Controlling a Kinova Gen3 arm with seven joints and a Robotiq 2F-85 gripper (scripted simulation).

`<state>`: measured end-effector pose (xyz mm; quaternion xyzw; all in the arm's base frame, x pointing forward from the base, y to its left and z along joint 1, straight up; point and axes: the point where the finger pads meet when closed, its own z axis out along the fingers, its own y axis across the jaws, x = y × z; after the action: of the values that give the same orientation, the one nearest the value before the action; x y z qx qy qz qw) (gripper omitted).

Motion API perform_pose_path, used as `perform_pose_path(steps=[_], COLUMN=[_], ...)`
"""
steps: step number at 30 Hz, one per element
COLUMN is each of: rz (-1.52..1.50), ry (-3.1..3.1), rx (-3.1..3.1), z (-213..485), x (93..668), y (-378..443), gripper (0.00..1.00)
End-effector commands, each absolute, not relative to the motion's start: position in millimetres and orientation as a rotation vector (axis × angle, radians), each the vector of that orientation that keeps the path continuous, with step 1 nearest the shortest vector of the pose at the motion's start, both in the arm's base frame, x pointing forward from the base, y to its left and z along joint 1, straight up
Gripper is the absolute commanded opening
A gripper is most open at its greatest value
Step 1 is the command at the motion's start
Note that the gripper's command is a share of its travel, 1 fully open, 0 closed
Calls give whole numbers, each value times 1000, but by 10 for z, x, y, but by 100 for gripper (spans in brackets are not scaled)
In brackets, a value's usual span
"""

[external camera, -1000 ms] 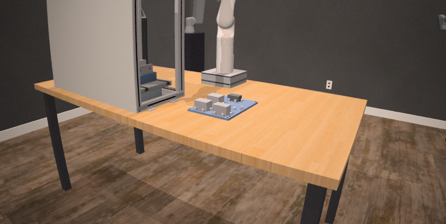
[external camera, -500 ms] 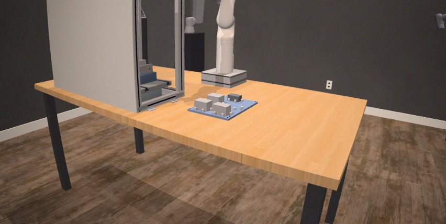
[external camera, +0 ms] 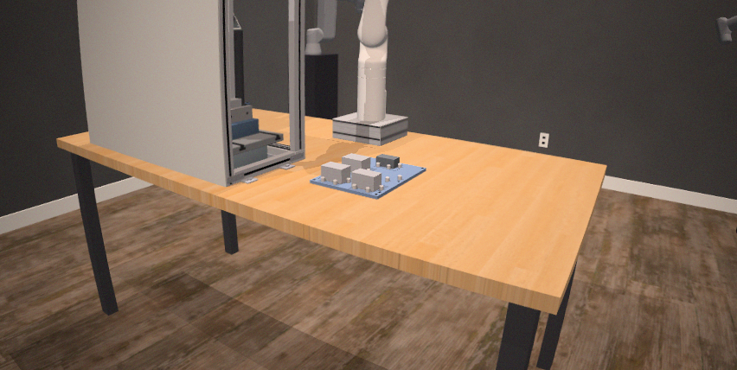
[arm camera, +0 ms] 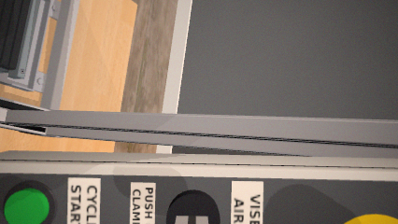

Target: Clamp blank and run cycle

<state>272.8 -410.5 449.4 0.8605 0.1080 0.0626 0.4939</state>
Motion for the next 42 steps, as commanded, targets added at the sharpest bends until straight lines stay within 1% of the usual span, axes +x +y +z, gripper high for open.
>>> perform_pose_path(steps=[1,42], rz=[155,154], ry=[257,258], rx=[2084,2085], z=[4494,4468], x=[2720,2733], y=[-4129,-4169], gripper=[10,10])
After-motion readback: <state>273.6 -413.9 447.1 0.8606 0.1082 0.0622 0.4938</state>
